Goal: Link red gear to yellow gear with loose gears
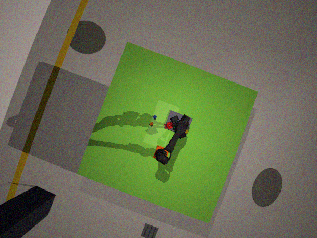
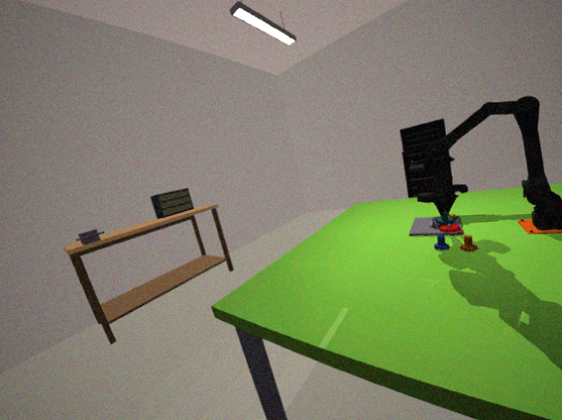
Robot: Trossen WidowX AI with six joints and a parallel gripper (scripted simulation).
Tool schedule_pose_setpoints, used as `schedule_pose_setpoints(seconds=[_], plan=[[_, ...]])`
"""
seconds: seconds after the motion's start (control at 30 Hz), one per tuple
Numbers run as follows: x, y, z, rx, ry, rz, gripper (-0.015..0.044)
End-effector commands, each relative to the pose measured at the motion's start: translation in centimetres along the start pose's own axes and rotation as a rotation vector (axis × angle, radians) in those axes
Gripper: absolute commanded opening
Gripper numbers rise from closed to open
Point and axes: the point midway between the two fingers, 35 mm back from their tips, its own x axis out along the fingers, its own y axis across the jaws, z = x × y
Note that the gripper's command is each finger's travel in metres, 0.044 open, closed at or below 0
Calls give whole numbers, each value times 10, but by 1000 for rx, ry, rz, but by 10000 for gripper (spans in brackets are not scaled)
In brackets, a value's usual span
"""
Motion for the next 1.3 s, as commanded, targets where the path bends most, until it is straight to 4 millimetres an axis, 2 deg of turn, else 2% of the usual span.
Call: schedule_pose_setpoints(seconds=[0.0, 0.47, 0.67, 0.9, 1.27], plan=[[1, 0, 0, 5, 4, 1, 0], [3, 0, -2, -238, 4, 1, 0], [4, 0, -1, -287, 4, 1, 0], [5, 1, 0, -239, 4, 1, 0], [7, 0, -1, -39, 4, 1, 0]])
